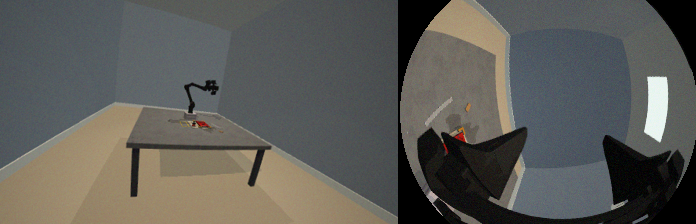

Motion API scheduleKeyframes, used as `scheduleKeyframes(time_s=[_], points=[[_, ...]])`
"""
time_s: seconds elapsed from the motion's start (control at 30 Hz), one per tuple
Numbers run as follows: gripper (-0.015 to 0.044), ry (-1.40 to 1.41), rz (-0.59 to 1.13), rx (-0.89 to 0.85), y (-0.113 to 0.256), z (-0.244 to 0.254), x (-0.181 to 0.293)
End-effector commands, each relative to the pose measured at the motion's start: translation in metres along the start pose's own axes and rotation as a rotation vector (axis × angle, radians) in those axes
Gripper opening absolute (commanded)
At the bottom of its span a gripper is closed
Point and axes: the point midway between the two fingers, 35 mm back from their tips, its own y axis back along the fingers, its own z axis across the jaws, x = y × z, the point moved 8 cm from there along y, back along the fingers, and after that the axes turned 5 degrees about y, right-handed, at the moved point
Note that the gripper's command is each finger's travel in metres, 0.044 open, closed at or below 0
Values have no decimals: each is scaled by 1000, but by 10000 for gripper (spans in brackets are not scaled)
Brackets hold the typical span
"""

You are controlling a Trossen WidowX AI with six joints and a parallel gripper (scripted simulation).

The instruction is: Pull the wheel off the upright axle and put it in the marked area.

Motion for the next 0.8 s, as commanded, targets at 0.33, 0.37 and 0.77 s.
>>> scheduleKeyframes(time_s=[0.33,0.37,0.77], points=[[300,-250,45,-65,-73,31,-7],[300,-280,53,-79,-81,35,-6],[300,-678,254,-282,-166,88,34]])
